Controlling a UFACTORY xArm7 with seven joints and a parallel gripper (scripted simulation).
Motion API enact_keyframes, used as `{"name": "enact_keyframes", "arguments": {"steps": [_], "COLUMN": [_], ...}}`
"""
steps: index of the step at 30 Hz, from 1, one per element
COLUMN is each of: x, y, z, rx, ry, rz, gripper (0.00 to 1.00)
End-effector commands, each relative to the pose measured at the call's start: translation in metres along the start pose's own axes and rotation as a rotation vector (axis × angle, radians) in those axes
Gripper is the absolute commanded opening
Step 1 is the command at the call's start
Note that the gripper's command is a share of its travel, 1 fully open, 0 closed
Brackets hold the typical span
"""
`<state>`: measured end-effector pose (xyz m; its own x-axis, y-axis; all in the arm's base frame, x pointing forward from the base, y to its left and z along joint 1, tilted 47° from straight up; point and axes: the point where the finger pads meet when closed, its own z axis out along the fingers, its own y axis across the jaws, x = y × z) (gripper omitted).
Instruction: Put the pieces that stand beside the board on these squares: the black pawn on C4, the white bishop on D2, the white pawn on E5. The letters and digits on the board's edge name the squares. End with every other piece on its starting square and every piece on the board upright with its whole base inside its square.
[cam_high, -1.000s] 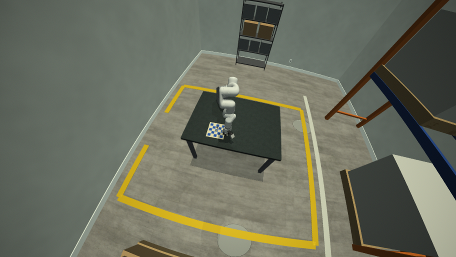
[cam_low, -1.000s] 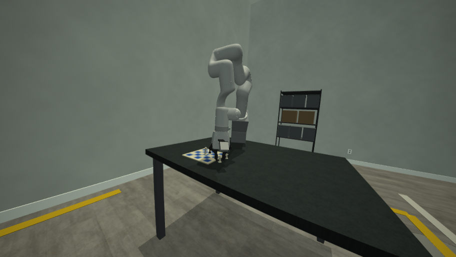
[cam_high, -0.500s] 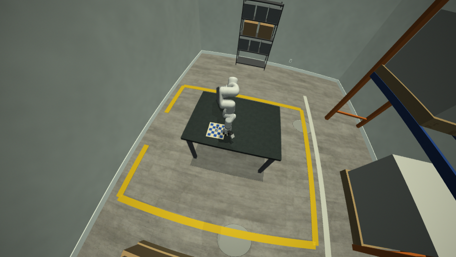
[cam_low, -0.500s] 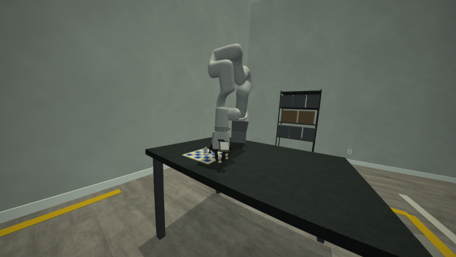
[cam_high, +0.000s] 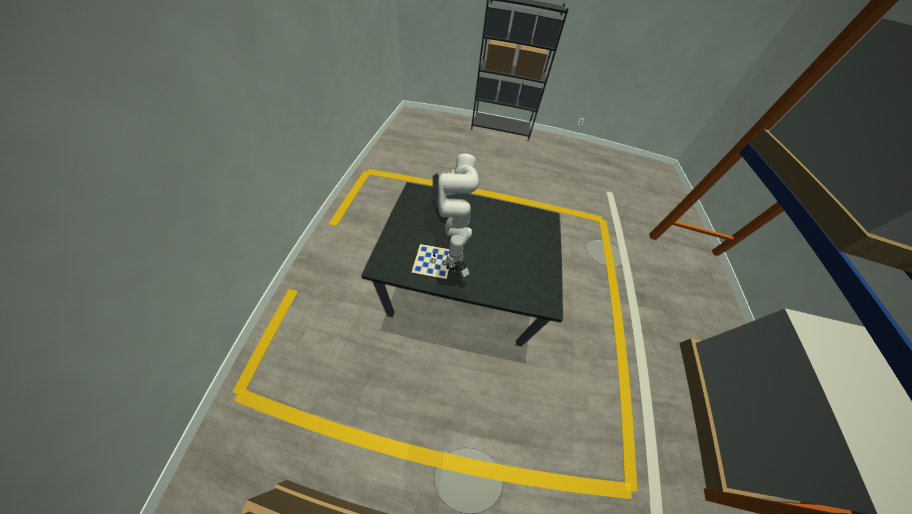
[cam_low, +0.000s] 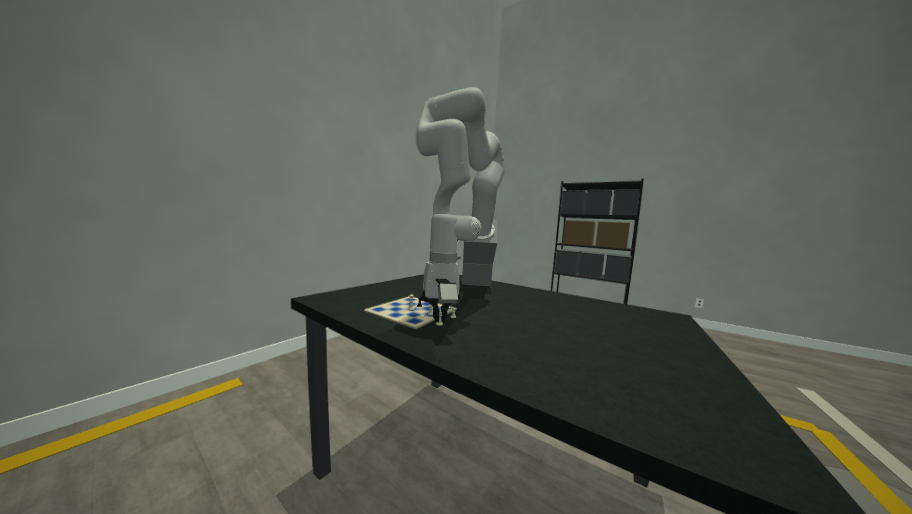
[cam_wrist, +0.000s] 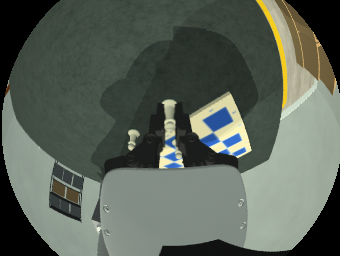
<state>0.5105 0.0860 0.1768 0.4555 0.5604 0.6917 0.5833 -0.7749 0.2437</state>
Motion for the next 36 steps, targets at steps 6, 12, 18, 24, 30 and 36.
{"name": "enact_keyframes", "arguments": {"steps": [6,12,18,24,30,36], "x": [0.0,0.0,0.0,0.0,0.0,0.0], "y": [0.0,0.0,0.0,0.0,0.0,0.0], "z": [0.0,0.0,0.0,-0.002,-0.009,-0.017], "rx": [-0.001,-0.001,-0.001,-0.001,-0.001,-0.001], "ry": [0.001,0.001,0.001,0.001,0.001,0.001], "rz": [0.0,0.0,0.0,0.0,0.0,0.0], "gripper": [0.0,0.0,0.0,0.0,0.0,0.0]}}
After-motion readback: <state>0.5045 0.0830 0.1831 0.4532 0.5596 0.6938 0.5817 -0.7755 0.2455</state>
